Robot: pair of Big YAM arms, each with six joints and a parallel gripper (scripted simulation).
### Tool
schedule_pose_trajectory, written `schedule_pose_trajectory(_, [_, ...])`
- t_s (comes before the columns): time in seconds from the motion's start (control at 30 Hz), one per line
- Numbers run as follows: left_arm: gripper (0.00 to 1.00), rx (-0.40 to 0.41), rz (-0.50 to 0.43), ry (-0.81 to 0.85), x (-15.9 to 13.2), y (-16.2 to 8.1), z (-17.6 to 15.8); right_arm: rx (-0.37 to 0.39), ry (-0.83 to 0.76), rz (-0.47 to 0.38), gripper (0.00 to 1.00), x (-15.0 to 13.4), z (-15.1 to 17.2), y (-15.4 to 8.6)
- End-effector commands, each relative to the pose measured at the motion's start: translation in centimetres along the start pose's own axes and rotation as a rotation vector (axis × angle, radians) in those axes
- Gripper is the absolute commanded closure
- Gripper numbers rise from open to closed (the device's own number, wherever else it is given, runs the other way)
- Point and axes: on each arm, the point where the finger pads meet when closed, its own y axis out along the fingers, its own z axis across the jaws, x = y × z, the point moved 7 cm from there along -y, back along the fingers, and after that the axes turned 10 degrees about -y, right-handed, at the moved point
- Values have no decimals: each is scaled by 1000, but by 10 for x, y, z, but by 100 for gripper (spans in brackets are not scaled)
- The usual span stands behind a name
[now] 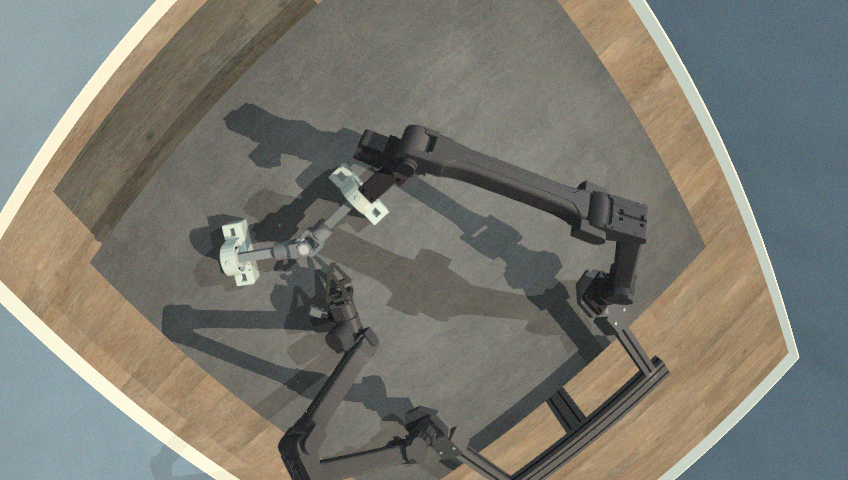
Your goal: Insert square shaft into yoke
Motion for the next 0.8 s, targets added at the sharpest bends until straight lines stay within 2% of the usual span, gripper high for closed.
schedule_pose_trajectory(0.0, [23,-26,3,20,-1,7,-5,10,-12,1,36,18,0,4])
schedule_pose_trajectory(0.1, [23,-26,3,20,-1,7,-5,13,-14,1,36,18,0,6])
schedule_pose_trajectory(0.13, [23,-26,3,20,-1,7,-5,-10,13,-5,36,10,-2,-9])
schedule_pose_trajectory(0.17, [12,-40,2,33,-2,8,-9,-13,17,-7,36,11,-2,-9])
schedule_pose_trajectory(0.23, [12,-40,2,33,-2,8,-9,-13,17,-7,36,11,-2,-9])
schedule_pose_trajectory(0.27, [0,-19,18,48,-7,12,-10,-56,26,-28,36,16,-2,-31])
schedule_pose_trajectory(0.3, [0,-20,14,72,-5,15,-15,-43,22,-28,36,20,6,-24])
schedule_pose_trajectory(0.43, [0,54,39,196,-18,32,-12,-85,76,-77,36,26,18,-28])
schedule_pose_trajectory(0.7, [0,267,132,449,-62,83,-22,-193,190,-256,36,47,66,-40])
schedule_pose_trajectory(0.77, [0,289,147,480,-68,88,-24,-205,203,-276,36,50,72,-42])
